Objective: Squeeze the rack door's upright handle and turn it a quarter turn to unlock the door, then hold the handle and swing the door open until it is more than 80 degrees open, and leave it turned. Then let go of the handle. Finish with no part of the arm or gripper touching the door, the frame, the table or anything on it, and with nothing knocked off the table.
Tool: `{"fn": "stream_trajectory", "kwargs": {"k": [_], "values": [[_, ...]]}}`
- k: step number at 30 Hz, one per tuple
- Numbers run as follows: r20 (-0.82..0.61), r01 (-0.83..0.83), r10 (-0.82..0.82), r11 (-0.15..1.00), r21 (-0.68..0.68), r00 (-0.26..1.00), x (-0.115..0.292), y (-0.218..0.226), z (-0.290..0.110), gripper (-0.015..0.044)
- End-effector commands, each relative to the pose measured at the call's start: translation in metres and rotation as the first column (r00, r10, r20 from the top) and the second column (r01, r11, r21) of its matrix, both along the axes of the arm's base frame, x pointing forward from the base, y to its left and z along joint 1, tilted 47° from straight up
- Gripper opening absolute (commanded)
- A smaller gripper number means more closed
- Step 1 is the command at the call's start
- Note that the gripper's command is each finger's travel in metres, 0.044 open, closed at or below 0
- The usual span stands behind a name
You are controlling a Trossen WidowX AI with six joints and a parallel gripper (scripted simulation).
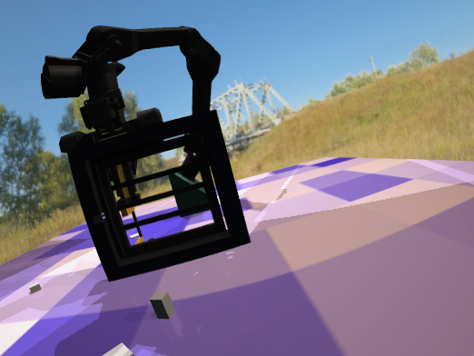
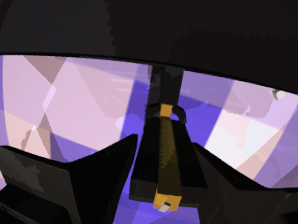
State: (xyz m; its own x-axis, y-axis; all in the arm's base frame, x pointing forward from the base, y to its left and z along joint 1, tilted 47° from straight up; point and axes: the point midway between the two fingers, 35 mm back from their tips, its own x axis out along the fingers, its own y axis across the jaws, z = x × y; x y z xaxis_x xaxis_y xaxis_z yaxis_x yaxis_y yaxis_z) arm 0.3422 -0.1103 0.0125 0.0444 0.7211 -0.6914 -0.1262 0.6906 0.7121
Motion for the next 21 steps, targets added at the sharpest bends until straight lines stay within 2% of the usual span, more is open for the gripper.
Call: {"fn": "stream_trajectory", "kwargs": {"k": [1,14,18,21], "values": [[-0.002,0.003,-0.003,1.0,-0.005,1.0,-0.0002,-0.0007,-0.0007,0.0099],[-0.002,0.003,-0.003,1.0,-0.005,1.0,-0.0002,-0.0007,-0.0007,0.0012],[-0.008,0.008,-0.008,1.0,-0.005,1.0,-0.0002,-0.0007,-0.0007,0.001],[-0.09,0.087,-0.087,0.996,-0.004,0.992,-0.0002,-0.0007,-0.0007,0.001]]}}
